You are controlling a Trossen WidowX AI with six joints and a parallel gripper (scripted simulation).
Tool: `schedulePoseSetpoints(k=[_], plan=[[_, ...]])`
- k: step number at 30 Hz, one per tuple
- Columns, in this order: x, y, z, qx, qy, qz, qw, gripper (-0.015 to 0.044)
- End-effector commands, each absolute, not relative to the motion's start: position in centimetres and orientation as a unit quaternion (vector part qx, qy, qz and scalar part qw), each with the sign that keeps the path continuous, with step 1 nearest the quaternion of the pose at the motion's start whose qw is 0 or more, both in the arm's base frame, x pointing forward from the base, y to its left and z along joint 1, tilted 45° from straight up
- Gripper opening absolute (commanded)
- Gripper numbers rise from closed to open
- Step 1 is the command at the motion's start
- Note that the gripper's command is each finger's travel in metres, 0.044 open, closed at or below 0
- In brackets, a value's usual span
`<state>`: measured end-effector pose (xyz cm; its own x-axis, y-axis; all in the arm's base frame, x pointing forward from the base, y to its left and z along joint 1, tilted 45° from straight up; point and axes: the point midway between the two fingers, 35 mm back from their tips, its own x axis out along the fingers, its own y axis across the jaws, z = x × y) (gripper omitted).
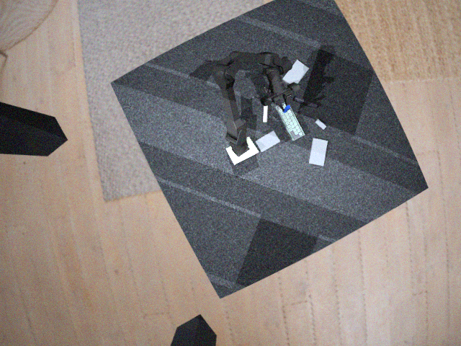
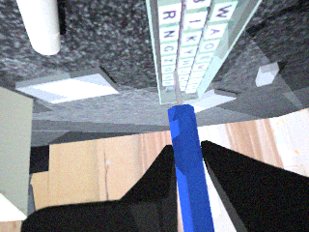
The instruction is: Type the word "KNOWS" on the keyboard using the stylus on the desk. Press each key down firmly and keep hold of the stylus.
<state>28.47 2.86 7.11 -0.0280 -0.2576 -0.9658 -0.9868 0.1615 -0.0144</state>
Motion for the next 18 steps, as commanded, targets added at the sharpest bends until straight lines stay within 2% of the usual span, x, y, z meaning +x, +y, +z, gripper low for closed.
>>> schedulePoseSetpoints(k=[1, 3, 5, 13, 18], plan=[[28.5, 2.8, 7.1, -0.516, 0.603, 0.389, 0.468, 0.0065], [28.5, 2.8, 7.1, -0.516, 0.603, 0.389, 0.468, 0.0051], [28.7, 2.6, 7.0, -0.517, 0.602, 0.389, 0.468, 0.0000], [31.6, 0.3, 5.9, -0.520, 0.601, 0.389, 0.466, 0.0000], [31.8, 0.4, 5.7, -0.520, 0.601, 0.389, 0.466, 0.0000]])
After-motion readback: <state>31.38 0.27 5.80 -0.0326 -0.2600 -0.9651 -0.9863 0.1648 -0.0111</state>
